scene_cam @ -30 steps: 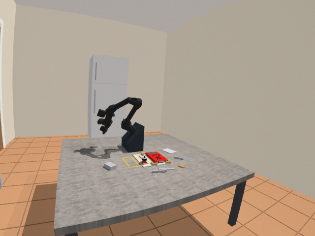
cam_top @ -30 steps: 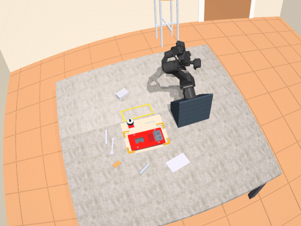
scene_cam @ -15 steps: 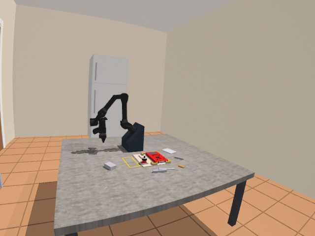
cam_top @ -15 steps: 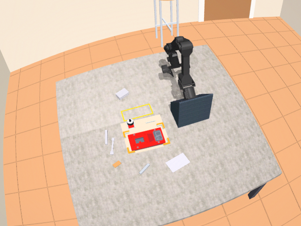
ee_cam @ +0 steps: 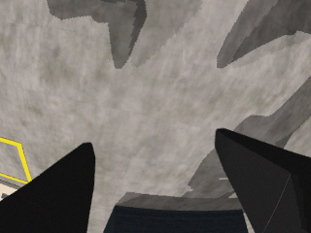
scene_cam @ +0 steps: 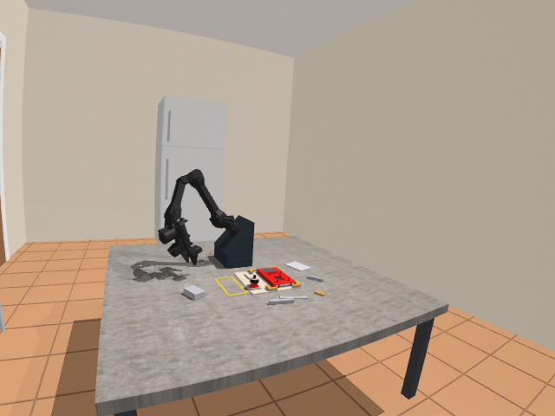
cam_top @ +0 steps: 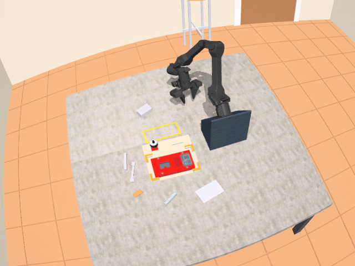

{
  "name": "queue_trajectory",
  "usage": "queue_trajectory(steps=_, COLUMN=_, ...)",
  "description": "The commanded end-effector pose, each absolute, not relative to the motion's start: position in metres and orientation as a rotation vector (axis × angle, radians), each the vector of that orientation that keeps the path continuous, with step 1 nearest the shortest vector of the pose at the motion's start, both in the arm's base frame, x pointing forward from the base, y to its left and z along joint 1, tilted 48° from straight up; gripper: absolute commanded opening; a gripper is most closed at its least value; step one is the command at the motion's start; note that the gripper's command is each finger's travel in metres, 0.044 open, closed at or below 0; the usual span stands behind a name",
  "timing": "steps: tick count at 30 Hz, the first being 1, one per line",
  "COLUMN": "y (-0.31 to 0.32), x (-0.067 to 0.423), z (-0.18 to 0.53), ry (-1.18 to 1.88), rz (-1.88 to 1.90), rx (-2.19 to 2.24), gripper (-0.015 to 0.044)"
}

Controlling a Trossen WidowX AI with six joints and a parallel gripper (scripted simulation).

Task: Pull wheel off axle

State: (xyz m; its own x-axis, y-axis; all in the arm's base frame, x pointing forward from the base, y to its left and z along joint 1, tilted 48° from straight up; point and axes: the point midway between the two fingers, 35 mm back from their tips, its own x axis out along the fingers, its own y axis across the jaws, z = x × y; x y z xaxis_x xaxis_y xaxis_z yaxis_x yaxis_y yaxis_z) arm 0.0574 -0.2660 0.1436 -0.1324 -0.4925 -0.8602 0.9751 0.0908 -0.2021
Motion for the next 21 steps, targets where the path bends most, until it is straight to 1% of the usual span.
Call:
queue_trajectory(steps=1, y=-0.266, x=0.095, z=0.132, ry=1.142, rz=-1.306, rx=0.544, gripper=0.03)
queue_trajectory(steps=5, y=-0.263, x=0.124, z=0.123, ry=1.223, rz=-1.231, rx=0.47, gripper=0.03)
queue_trajectory(steps=11, y=-0.248, x=0.187, z=0.104, ry=1.335, rz=-1.119, rx=0.323, gripper=0.03)
queue_trajectory(steps=14, y=-0.239, x=0.21, z=0.096, ry=1.374, rz=-1.08, rx=0.254, gripper=0.03)
queue_trajectory(steps=21, y=-0.201, x=0.267, z=0.069, ry=1.463, rz=-0.994, rx=0.047, gripper=0.03)
